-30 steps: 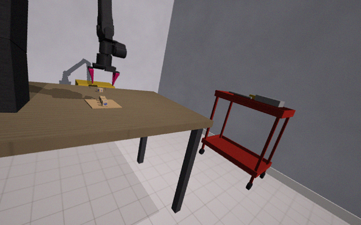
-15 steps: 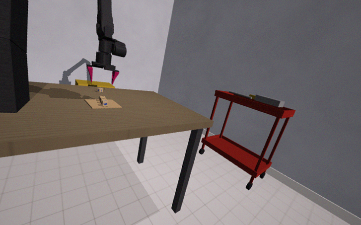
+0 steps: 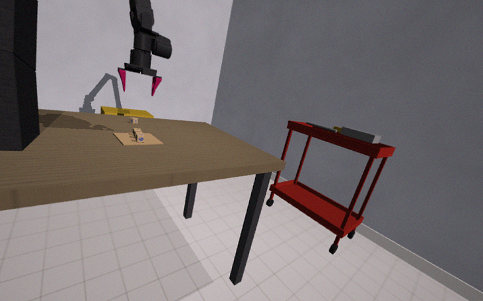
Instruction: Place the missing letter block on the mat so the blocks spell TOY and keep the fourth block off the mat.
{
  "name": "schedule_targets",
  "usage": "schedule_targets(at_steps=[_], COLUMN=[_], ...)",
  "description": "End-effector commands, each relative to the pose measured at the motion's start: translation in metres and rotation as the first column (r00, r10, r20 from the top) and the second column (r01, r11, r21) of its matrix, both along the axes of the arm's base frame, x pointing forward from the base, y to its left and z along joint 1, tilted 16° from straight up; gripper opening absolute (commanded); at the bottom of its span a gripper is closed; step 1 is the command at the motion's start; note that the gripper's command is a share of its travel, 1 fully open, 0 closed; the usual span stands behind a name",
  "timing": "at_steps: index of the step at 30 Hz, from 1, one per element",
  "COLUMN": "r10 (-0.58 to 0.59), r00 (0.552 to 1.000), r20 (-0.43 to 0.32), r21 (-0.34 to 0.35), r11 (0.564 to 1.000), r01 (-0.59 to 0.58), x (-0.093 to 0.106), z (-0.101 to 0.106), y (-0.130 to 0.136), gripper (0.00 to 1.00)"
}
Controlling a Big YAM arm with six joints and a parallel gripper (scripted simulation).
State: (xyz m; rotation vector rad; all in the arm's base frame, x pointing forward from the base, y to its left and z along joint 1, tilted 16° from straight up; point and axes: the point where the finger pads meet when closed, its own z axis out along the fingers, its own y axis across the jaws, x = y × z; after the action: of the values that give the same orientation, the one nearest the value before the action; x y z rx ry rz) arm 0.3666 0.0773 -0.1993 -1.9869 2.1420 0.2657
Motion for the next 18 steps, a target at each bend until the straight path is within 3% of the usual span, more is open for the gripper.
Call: schedule_targets(at_steps=[1, 7, 9, 18], r10=[0.006, 0.016, 0.019, 0.018], r00=[1.000, 0.999, 1.000, 1.000], r20=[0.027, 0.031, 0.000, 0.020], r21=[0.006, 0.006, 0.003, 0.004], r11=[1.000, 1.000, 1.000, 1.000], r01=[-0.006, -0.017, -0.019, -0.019], x=[0.009, 0.010, 0.000, 0.008], z=[0.024, 0.032, 0.022, 0.023], y=[-0.008, -0.006, -0.006, -0.005], gripper=[1.00, 1.00, 1.00, 1.00])
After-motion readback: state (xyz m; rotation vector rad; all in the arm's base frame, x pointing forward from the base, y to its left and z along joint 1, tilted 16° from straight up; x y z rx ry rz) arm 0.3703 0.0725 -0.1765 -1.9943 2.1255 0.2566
